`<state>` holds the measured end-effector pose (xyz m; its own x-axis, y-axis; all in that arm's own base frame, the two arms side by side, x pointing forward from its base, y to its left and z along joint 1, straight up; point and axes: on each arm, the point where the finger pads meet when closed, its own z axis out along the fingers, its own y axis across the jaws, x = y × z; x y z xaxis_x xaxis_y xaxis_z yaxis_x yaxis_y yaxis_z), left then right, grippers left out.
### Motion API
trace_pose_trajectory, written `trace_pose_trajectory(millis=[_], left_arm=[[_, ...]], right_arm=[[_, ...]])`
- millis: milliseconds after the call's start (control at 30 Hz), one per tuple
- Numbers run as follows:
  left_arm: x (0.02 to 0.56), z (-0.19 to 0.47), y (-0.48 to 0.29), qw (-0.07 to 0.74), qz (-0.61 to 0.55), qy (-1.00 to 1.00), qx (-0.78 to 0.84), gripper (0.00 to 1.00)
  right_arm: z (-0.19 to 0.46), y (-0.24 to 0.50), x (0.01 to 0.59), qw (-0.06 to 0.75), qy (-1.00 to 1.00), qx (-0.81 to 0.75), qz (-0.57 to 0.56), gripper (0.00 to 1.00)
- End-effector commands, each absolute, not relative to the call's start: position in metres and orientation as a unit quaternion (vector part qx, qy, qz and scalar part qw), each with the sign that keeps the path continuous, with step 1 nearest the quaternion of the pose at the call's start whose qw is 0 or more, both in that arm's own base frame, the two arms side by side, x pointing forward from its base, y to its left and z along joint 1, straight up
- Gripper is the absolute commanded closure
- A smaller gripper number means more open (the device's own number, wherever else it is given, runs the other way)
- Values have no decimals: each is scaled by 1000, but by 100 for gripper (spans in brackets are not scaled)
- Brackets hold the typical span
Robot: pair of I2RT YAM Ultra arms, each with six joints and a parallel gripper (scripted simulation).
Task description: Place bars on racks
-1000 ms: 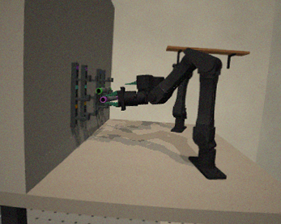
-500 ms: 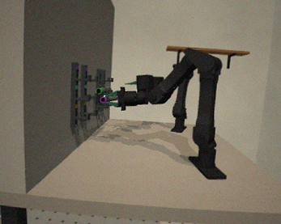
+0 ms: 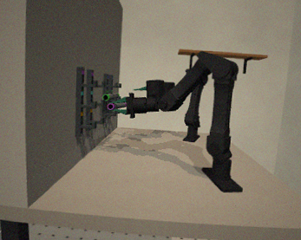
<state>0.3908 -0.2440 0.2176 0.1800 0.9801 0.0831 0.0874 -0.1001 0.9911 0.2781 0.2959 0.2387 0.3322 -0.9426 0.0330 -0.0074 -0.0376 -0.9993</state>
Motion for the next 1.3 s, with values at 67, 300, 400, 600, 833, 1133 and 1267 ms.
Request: trace_pose_trajectory(millis=[67,300,400,600,833,1133,1267], left_arm=[[395,266,-245,544,453,459,537,100],[395,272,-241,547,453,459,533,100],[396,276,-235,547,453,459,533,100],[399,284,-222,547,453,459,533,100],[401,291,-211,547,453,459,533,100],[404,300,-191,548,454,459,532,100],[406,304,-182,548,454,459,532,100]], right_arm=[[248,288,281,578,407,-578,-408,0],[248,285,284,579,407,-578,-408,0],[248,285,284,579,407,-578,-408,0],[248,285,284,579,407,-578,-408,0],[248,285,284,579,407,-578,-408,0],[248,285,284,579,407,-578,-408,0],[248,285,284,579,407,-578,-408,0]])
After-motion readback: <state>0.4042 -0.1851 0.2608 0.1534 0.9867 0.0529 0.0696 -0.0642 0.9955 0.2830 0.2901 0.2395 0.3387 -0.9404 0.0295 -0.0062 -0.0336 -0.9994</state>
